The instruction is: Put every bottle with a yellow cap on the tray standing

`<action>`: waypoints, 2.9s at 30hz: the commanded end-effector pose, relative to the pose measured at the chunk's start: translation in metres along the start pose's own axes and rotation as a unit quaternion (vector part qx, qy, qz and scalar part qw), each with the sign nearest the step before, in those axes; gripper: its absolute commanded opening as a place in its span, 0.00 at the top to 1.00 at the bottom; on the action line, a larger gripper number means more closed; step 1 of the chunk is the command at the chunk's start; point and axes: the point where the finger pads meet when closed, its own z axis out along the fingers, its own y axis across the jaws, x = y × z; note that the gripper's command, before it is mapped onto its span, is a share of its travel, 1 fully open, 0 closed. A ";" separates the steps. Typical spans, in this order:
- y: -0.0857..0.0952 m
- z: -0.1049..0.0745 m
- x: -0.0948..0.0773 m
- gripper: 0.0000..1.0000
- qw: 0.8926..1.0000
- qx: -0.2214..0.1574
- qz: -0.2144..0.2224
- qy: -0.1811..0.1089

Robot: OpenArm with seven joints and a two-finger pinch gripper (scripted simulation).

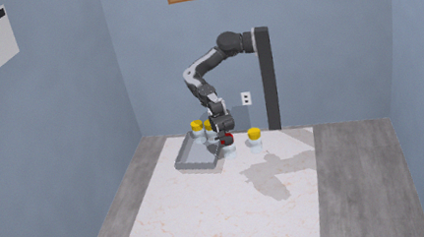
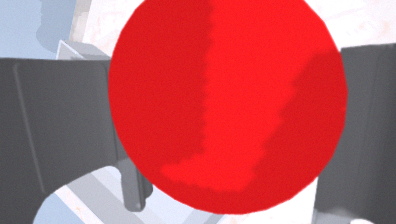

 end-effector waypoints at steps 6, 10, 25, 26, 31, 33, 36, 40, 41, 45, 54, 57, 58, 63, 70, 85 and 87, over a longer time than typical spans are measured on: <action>0.001 0.007 0.000 1.00 1.000 -0.002 0.000 0.000; 0.001 0.015 0.000 1.00 1.000 -0.001 0.000 0.000; 0.000 0.024 0.000 1.00 1.000 -0.001 0.000 0.001; 0.001 0.025 0.000 1.00 1.000 -0.001 0.000 0.001; 0.002 0.027 0.000 1.00 1.000 -0.004 -0.001 0.000; 0.002 0.027 0.000 1.00 1.000 -0.004 -0.001 0.000; 0.002 0.027 0.000 1.00 1.000 -0.004 -0.001 0.000; 0.000 0.028 0.000 1.00 1.000 0.000 0.001 0.000; 0.000 0.028 0.000 1.00 1.000 0.000 0.001 0.000; 0.000 0.028 0.000 1.00 1.000 0.000 0.001 0.000; 0.000 0.028 0.000 1.00 1.000 0.000 0.000 0.000; 0.000 0.028 0.000 1.00 1.000 0.000 0.000 0.000; 0.000 0.028 0.000 1.00 1.000 0.000 0.000 0.000; 0.000 0.028 0.000 1.00 1.000 0.000 0.000 0.000; 0.000 0.028 0.000 1.00 1.000 0.000 0.000 0.000; 0.000 0.028 0.000 1.00 1.000 0.001 0.000 0.001; 0.000 0.028 0.000 1.00 1.000 0.001 0.000 0.001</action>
